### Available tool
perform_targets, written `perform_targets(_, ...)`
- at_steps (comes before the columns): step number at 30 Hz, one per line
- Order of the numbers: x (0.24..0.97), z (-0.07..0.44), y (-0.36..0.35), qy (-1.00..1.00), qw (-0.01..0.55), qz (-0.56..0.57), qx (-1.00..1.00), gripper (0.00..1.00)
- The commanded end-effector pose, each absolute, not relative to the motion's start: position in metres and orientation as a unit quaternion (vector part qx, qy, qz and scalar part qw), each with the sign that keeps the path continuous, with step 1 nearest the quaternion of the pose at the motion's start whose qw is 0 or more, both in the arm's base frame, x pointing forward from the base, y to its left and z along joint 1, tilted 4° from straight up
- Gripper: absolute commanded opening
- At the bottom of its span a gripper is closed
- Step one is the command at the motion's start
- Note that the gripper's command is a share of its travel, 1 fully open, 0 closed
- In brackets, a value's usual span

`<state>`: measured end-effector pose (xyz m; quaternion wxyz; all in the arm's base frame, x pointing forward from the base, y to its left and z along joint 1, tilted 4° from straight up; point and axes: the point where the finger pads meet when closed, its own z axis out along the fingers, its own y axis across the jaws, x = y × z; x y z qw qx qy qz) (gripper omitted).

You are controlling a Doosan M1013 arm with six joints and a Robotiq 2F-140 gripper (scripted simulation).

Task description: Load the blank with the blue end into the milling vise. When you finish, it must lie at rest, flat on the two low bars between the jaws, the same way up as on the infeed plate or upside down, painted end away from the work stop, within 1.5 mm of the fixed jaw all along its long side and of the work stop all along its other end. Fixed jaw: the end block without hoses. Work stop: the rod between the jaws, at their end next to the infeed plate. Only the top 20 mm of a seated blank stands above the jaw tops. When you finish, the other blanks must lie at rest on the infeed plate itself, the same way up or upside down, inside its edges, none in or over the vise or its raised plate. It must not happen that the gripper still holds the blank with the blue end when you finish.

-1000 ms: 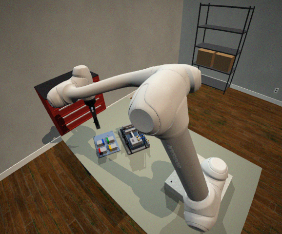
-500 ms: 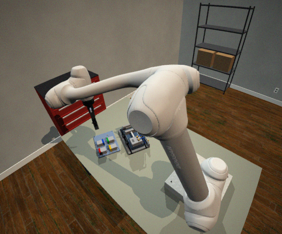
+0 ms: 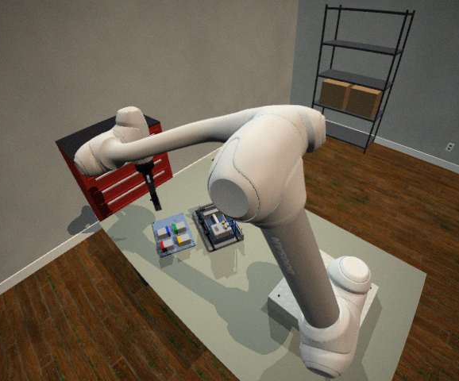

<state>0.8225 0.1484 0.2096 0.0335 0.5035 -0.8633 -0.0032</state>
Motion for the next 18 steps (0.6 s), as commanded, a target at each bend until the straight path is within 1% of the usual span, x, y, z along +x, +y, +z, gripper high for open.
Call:
perform_targets(1, 0.8223, 0.2098, 0.148, -0.863, 0.033, -0.003, 0.504, 1.0)
perform_targets(18, 0.8218, 0.2099, 0.1467, -0.863, 0.033, -0.003, 0.504, 1.0)
